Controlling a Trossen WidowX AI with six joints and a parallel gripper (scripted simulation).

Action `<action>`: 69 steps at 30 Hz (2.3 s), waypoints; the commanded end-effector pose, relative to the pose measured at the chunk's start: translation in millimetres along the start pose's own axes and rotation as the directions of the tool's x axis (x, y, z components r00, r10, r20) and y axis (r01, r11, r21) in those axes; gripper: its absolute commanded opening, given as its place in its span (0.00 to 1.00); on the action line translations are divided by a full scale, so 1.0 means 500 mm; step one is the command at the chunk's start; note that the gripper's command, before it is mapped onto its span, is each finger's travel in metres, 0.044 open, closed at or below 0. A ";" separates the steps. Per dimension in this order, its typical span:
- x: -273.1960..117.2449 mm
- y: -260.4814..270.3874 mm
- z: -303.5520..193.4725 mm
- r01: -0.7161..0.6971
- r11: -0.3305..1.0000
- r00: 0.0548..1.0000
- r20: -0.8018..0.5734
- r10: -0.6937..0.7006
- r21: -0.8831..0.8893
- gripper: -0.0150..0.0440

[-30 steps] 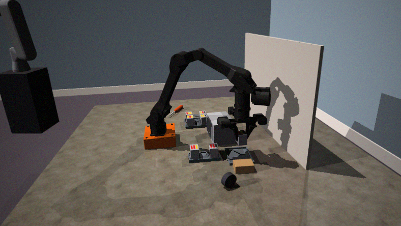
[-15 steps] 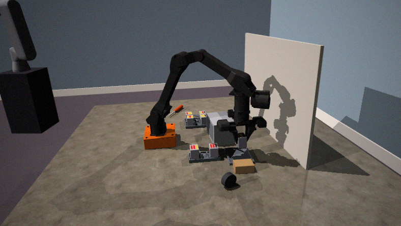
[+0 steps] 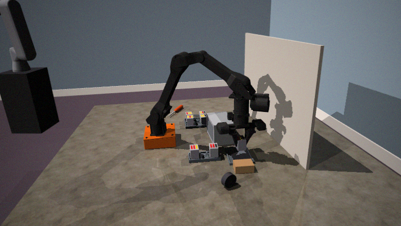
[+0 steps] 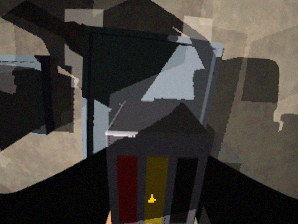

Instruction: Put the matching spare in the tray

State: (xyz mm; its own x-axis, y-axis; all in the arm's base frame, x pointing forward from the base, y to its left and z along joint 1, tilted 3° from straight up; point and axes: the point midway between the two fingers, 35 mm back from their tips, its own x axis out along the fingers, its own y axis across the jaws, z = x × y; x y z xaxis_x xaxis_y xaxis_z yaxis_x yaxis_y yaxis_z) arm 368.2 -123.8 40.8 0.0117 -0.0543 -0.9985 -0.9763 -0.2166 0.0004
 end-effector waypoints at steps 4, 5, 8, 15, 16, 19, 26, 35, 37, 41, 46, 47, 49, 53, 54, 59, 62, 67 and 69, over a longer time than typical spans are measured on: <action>0.014 0.003 0.000 -0.004 1.000 1.000 -0.002 0.004 -0.006 0.25; 0.015 0.004 0.000 -0.004 1.000 1.000 -0.002 0.004 -0.006 0.25; 0.020 0.004 0.001 -0.004 1.000 1.000 -0.002 0.004 -0.006 0.25; 0.031 0.007 0.002 -0.004 1.000 1.000 -0.002 0.004 -0.006 0.25; 0.033 0.007 0.002 -0.004 1.000 1.000 -0.002 0.004 -0.006 0.25; 0.038 0.008 0.002 -0.004 1.000 1.000 -0.002 0.004 -0.006 0.25; 0.049 0.010 0.004 -0.004 1.000 1.000 -0.002 0.004 -0.006 0.25; 0.051 0.010 0.005 -0.001 1.000 1.000 0.000 0.001 0.000 0.39; 0.051 0.010 0.005 -0.001 1.000 1.000 0.000 0.001 0.000 0.48; 0.051 0.010 0.005 -0.001 1.000 1.000 0.000 0.001 0.000 0.65; 0.051 0.010 0.005 -0.001 1.000 1.000 0.000 0.001 0.000 0.88; 0.051 0.010 0.005 -0.001 1.000 1.000 0.000 0.001 0.000 0.92; 0.051 0.010 0.005 -0.001 1.000 1.000 0.000 0.001 0.000 1.00; -0.037 0.002 0.000 -0.002 1.000 1.000 -0.001 0.002 -0.002 1.00; -0.073 0.002 0.000 -0.002 1.000 1.000 -0.001 0.002 -0.003 1.00; -0.163 0.011 0.005 -0.004 1.000 1.000 -0.002 0.004 -0.006 1.00; -0.163 0.011 0.005 -0.004 1.000 1.000 -0.002 0.004 -0.006 1.00; -0.160 0.004 0.001 0.020 1.000 1.000 -0.011 -0.020 -0.009 1.00; -0.160 0.004 0.001 0.020 1.000 1.000 -0.011 -0.020 -0.009 1.00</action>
State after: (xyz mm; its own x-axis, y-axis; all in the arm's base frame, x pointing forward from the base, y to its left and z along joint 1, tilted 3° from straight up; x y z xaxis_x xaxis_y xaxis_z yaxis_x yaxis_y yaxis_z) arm 364.5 -119.2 120.7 0.0306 -0.0599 -0.9977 -0.9737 -0.2272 -0.0163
